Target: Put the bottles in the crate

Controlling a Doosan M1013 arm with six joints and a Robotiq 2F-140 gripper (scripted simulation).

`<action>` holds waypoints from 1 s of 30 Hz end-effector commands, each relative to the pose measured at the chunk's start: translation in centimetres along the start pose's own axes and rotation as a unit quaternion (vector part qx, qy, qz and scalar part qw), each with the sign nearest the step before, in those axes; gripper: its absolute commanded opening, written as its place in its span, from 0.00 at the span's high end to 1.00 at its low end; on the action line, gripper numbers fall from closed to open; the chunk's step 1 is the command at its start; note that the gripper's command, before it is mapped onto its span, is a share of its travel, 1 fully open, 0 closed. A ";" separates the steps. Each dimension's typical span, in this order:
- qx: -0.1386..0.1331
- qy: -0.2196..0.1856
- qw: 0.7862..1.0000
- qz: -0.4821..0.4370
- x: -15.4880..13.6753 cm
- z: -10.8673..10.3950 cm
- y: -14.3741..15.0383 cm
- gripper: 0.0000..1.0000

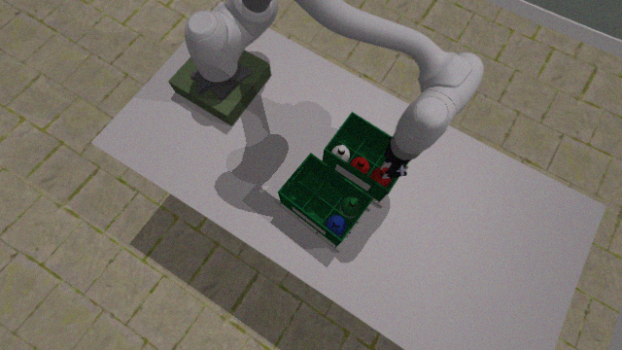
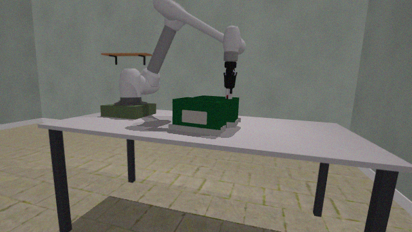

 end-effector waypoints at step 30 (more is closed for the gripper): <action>0.003 0.000 1.000 0.001 0.1 1.2 -0.3 1.00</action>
Point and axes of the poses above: the point where the finger pads meet when closed, its own z axis out along the fingers, its own y axis across the jaws, x = y × z, the point moved 10 cm from there along -z, back along the fingers, and after that the axes turned 13 degrees about z, right-handed, at the moved point
